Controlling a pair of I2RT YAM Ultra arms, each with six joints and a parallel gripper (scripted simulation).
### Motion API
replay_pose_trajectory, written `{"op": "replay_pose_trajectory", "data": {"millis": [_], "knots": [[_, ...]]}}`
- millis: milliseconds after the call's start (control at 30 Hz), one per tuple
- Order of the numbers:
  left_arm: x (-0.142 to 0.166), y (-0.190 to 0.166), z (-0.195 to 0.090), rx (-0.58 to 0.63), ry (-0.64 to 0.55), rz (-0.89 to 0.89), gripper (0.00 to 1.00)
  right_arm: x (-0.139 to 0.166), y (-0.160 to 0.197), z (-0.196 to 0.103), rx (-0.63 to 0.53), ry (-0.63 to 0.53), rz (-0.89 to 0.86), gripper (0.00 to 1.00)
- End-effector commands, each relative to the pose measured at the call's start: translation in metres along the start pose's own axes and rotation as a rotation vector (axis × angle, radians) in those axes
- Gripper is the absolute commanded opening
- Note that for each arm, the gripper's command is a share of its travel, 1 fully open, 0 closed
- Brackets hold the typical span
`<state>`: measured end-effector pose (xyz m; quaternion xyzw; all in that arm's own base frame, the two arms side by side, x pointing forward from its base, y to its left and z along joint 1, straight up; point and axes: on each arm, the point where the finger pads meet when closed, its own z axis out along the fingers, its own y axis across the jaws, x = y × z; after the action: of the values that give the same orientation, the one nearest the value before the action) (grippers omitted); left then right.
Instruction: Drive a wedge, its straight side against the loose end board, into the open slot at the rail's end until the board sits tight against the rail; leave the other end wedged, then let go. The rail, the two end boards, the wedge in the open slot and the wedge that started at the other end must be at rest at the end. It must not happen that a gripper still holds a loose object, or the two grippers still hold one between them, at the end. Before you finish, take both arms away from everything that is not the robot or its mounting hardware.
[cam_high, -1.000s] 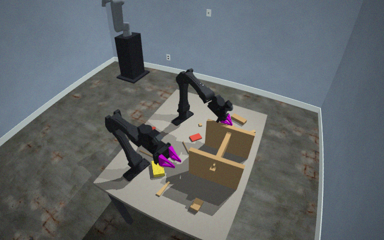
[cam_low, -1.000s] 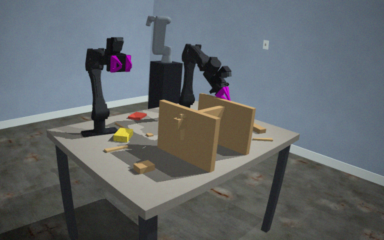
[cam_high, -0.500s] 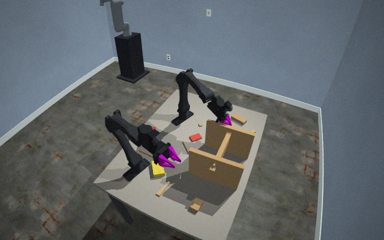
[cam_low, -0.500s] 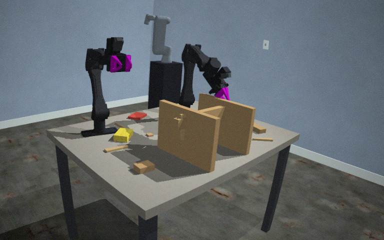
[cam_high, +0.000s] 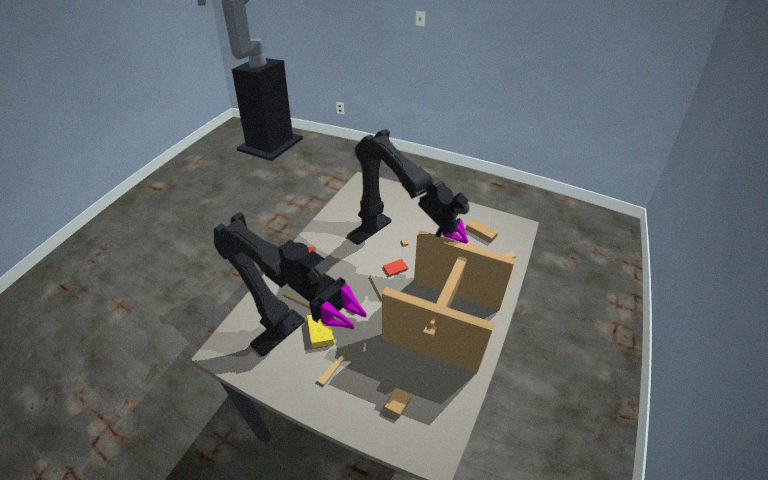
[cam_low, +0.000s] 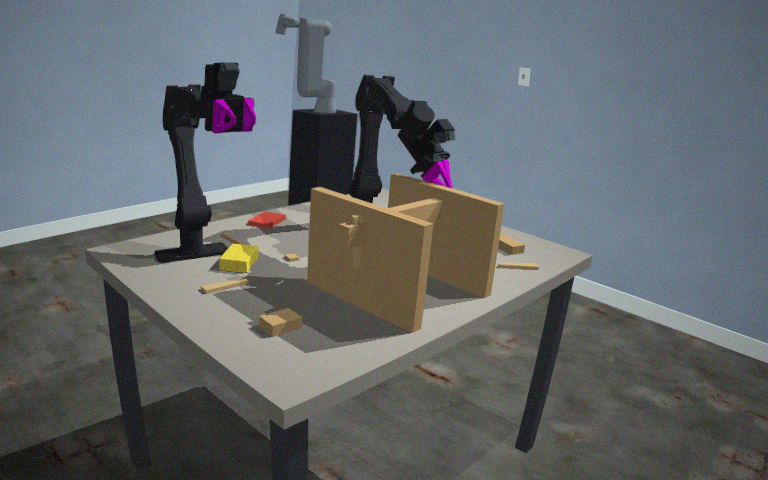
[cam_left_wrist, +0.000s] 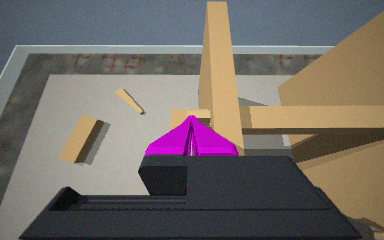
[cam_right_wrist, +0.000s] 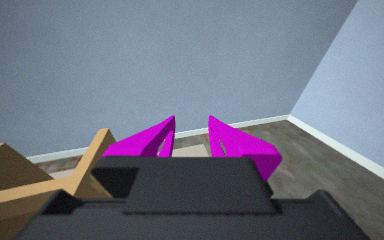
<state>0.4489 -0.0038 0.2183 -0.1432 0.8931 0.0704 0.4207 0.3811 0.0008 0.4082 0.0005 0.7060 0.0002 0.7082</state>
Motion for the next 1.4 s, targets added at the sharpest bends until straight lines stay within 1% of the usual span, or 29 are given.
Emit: {"op": "replay_pose_trajectory", "data": {"millis": [0, 33, 67, 100, 133, 167, 200, 233, 300, 367, 400, 467, 1033, 1067, 1100, 1133, 1167, 1200, 1233, 1300, 1367], "knots": [[-0.014, 0.004, -0.008, -0.001, -0.024, -0.014, 0.00, -0.016, 0.003, -0.002, -0.005, -0.027, -0.004, 0.41], [0.001, 0.001, 0.006, -0.007, 0.025, 0.004, 0.00, -0.016, 0.003, -0.002, -0.005, -0.027, -0.004, 0.41], [0.021, 0.005, 0.010, -0.019, 0.071, 0.021, 0.00, -0.016, 0.003, -0.002, -0.005, -0.027, -0.004, 0.41], [0.028, 0.006, 0.014, -0.021, 0.084, 0.026, 0.00, -0.016, 0.003, -0.002, -0.005, -0.027, -0.004, 0.41], [0.025, 0.003, 0.018, -0.012, 0.060, 0.016, 0.00, -0.016, 0.003, -0.002, -0.005, -0.027, -0.004, 0.41], [0.036, 0.007, 0.025, -0.020, 0.088, 0.028, 0.00, -0.016, 0.003, -0.002, -0.005, -0.027, -0.004, 0.41], [-0.003, 0.005, -0.005, 0.000, -0.009, -0.009, 0.00, -0.016, 0.003, -0.002, -0.005, -0.027, -0.004, 0.41], [-0.010, 0.001, -0.010, 0.009, -0.026, -0.010, 0.00, -0.016, 0.003, -0.002, -0.005, -0.027, -0.004, 0.41], [-0.010, 0.001, -0.010, 0.009, -0.026, -0.010, 0.00, -0.016, 0.003, -0.002, -0.005, -0.027, -0.004, 0.41], [-0.004, -0.003, 0.003, 0.000, 0.000, 0.004, 0.00, -0.016, 0.003, -0.002, -0.005, -0.027, -0.004, 0.41], [-0.010, -0.002, -0.006, 0.007, -0.020, -0.004, 0.00, -0.016, 0.003, -0.002, -0.005, -0.027, -0.004, 0.41], [-0.017, -0.001, -0.012, 0.012, -0.037, -0.011, 0.00, -0.016, 0.003, -0.002, -0.005, -0.027, -0.004, 0.41], [-0.024, 0.000, -0.020, 0.014, -0.044, -0.013, 0.00, -0.016, 0.003, -0.002, -0.005, -0.027, -0.004, 0.41], [-0.006, -0.004, -0.001, 0.005, 0.019, 0.010, 0.00, -0.016, 0.003, -0.002, -0.005, -0.027, -0.004, 0.41], [0.013, 0.000, 0.003, -0.006, 0.062, 0.026, 0.00, -0.016, 0.003, -0.002, -0.005, -0.027, -0.004, 0.41], [0.021, 0.000, 0.007, -0.008, 0.075, 0.031, 0.00, -0.016, 0.003, -0.002, -0.005, -0.027, -0.004, 0.41], [0.021, -0.001, 0.011, -0.003, 0.065, 0.027, 0.00, -0.016, 0.003, -0.002, -0.005, -0.027, -0.004, 0.41], [0.026, 0.001, 0.020, -0.006, 0.070, 0.028, 0.00, -0.016, 0.003, -0.002, -0.005, -0.027, -0.004, 0.41], [-0.011, 0.000, -0.015, 0.016, -0.022, -0.006, 0.00, -0.016, 0.003, -0.002, -0.005, -0.027, -0.004, 0.41], [-0.019, -0.001, -0.017, 0.017, -0.039, -0.006, 0.00, -0.016, 0.003, -0.002, -0.005, -0.027, -0.004, 0.41], [-0.012, 0.000, -0.012, 0.008, -0.011, 0.004, 0.00, -0.016, 0.003, -0.002, -0.005, -0.027, -0.004, 0.41]]}}
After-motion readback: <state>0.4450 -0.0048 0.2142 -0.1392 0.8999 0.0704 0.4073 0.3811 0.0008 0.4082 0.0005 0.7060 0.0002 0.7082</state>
